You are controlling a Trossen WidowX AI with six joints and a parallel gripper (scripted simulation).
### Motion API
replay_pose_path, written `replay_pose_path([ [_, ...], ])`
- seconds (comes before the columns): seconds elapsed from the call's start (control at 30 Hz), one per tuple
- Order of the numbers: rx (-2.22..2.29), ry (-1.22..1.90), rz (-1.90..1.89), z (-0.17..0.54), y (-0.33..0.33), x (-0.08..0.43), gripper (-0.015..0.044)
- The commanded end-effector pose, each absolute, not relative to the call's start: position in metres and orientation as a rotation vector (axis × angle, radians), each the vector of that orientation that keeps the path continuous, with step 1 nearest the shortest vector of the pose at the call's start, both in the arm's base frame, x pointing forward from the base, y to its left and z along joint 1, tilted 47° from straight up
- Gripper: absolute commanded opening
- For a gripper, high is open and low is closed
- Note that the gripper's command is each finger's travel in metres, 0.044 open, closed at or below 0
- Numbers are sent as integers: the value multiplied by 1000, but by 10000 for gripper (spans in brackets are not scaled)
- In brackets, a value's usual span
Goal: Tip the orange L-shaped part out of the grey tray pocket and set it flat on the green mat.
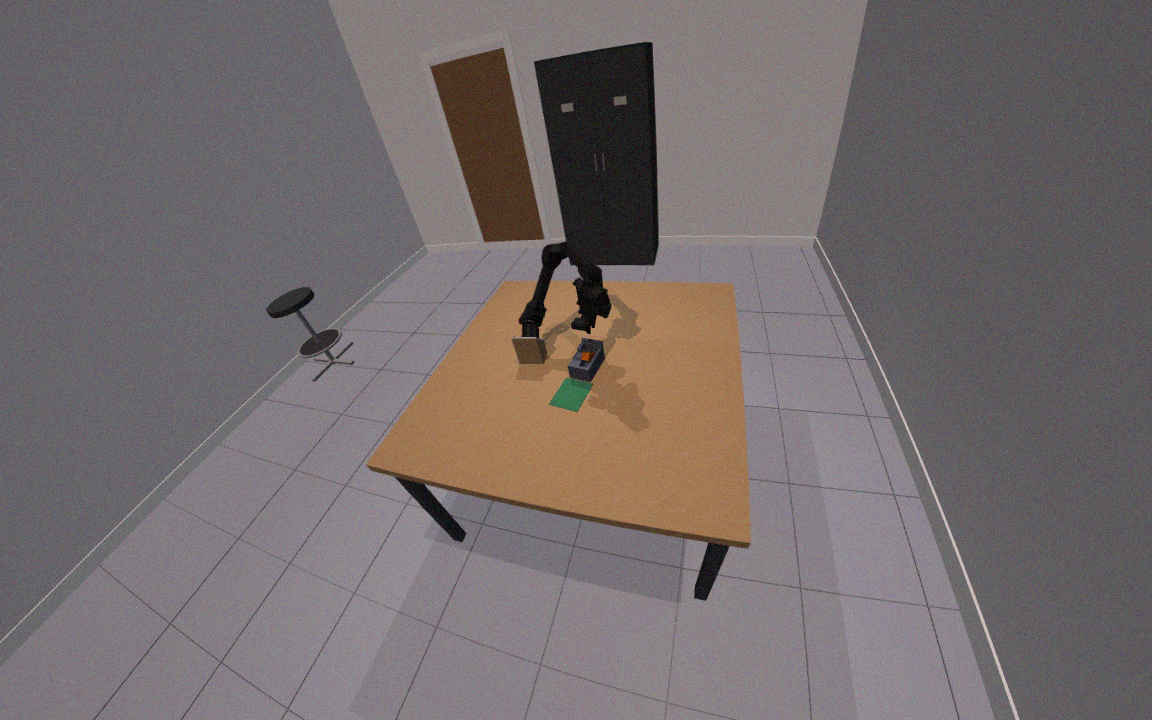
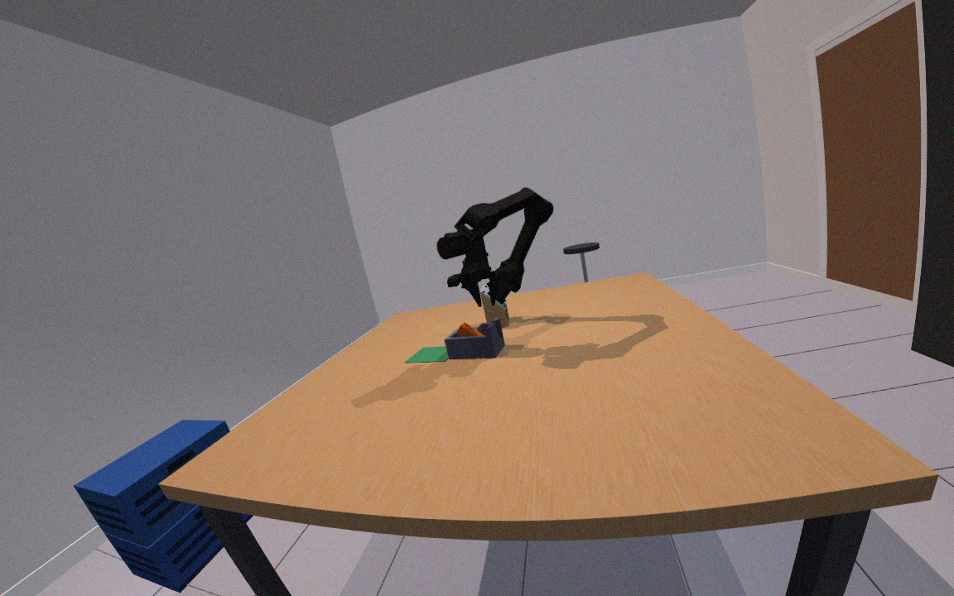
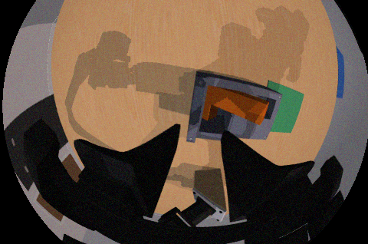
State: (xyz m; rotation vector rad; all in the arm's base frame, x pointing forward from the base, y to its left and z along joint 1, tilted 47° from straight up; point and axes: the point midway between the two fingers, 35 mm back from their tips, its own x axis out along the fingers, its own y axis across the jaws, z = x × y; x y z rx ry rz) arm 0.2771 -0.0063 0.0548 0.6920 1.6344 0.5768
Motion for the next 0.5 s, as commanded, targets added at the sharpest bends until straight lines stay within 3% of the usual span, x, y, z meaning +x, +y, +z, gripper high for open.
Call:
replay_pose_path([
  [0.0, 697, 1635, 572, 54, -6, 277, 180],
  [0.37, 697, 1635, 572, 54, -6, 277, 180],
  [0.47, 634, 1601, 637, 52, -10, 278, 259],
])
